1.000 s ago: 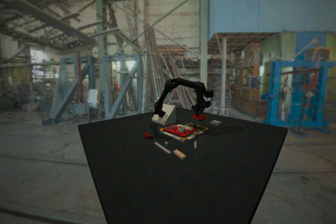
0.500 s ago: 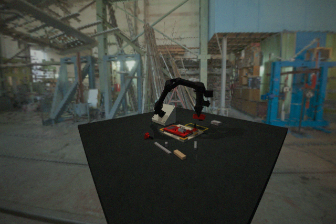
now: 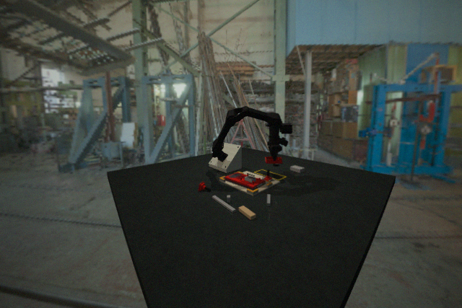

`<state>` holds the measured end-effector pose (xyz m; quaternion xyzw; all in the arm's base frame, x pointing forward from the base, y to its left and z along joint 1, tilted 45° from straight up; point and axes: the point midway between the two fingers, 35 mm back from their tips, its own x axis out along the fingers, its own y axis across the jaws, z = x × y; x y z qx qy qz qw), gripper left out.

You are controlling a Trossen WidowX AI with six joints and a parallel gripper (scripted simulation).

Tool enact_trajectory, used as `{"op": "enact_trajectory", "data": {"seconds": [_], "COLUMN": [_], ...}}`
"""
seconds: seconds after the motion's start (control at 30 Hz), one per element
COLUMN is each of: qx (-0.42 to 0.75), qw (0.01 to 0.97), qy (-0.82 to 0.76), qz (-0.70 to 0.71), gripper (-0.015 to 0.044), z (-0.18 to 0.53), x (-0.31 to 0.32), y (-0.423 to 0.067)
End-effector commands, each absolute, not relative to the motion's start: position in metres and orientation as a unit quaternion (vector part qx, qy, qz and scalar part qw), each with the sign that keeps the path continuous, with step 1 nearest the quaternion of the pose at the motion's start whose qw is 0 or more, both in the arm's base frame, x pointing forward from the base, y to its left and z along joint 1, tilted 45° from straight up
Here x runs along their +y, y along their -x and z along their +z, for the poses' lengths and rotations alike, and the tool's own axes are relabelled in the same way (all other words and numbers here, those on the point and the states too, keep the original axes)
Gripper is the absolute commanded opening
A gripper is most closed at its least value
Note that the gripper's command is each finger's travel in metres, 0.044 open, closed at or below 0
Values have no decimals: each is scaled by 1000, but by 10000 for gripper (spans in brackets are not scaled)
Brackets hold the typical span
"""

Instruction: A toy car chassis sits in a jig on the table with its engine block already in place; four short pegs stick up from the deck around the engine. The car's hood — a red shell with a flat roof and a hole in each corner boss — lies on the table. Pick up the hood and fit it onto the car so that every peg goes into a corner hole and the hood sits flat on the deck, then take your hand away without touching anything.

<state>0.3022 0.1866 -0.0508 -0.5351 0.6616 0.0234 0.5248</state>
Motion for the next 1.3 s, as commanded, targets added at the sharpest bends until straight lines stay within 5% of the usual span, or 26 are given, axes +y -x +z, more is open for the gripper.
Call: {"op": "enact_trajectory", "data": {"seconds": [0.0,1.27], "qx": [662,598], "qw": [504,261], "qy": [553,699], "qz": [48,292], "gripper": [0,0], "z": [-52,-53], "x": [186,187], "y": [-299,-286]}}
